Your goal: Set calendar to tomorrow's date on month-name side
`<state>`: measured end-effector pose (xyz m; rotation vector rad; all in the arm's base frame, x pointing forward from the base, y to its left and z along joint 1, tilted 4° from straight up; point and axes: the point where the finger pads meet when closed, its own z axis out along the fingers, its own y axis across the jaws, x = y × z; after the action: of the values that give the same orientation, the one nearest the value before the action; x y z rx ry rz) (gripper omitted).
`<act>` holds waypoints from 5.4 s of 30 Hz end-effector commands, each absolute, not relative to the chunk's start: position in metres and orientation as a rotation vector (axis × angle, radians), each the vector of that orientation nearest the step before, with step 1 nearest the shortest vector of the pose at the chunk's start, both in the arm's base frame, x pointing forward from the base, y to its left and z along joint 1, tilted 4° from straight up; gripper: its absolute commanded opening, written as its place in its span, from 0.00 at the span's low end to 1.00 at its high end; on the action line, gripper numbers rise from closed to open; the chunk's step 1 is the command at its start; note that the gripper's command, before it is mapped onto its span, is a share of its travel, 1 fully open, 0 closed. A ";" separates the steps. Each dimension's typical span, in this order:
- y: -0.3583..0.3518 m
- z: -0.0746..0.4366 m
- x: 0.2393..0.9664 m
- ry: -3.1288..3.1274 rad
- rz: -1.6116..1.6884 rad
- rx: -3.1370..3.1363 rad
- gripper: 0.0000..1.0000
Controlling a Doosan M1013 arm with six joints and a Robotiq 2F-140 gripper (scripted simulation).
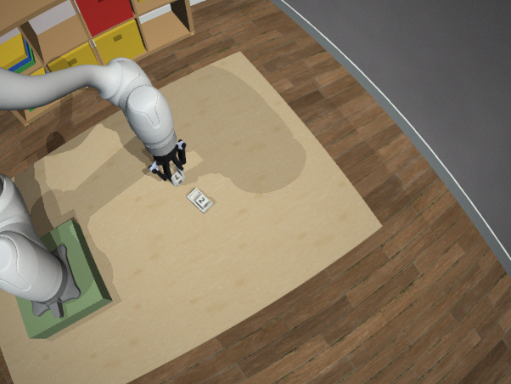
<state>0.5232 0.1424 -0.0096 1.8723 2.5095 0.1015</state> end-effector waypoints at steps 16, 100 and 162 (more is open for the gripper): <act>0.142 -0.009 0.523 2.510 0.102 1.872 0.16; 0.054 0.038 0.550 2.538 0.102 1.833 0.16; 0.055 0.028 0.550 2.538 0.102 1.833 0.16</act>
<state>0.5501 0.0547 0.0286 1.8326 2.5375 0.1012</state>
